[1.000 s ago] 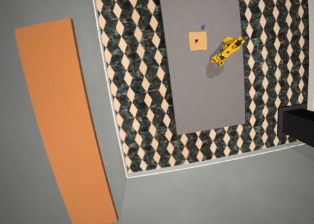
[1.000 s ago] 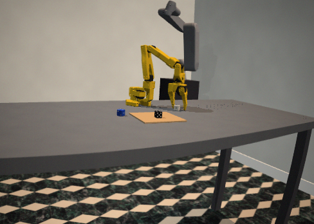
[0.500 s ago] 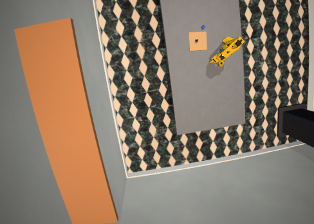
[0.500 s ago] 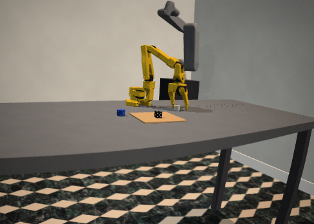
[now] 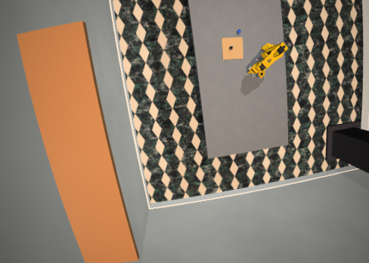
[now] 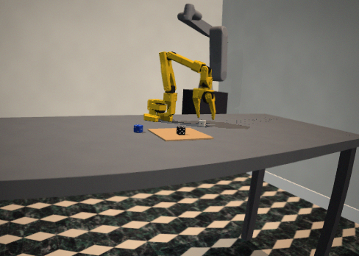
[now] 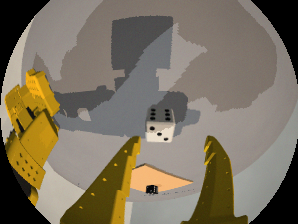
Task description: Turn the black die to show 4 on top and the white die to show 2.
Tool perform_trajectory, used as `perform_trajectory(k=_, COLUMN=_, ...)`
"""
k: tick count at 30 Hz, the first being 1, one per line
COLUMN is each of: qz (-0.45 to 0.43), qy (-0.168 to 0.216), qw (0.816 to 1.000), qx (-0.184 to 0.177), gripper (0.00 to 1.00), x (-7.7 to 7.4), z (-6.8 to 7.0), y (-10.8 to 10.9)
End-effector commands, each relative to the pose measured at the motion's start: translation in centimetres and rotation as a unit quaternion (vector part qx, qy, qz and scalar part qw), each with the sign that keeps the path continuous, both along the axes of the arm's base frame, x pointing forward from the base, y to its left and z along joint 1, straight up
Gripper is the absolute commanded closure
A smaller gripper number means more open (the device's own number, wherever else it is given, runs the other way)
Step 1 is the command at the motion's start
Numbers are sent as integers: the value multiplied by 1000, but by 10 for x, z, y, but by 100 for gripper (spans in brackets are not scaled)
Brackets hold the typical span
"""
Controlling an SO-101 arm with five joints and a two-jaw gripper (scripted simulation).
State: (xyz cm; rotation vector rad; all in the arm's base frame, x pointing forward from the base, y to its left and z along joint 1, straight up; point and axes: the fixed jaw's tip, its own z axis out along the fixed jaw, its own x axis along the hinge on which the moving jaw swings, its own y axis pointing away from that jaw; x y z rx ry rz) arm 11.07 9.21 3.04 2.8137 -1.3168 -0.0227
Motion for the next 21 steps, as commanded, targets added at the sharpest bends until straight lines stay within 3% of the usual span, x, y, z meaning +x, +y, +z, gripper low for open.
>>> perform_trajectory(k=1, qz=0, qy=-19, qw=1000, qx=17, gripper=71, x=4, z=22, y=6)
perform_trajectory(k=8, qz=0, qy=-19, qw=1000, qx=17, gripper=71, x=3, z=37, y=4)
perform_trajectory(k=21, qz=0, qy=-19, qw=1000, qx=17, gripper=71, x=2, z=38, y=4)
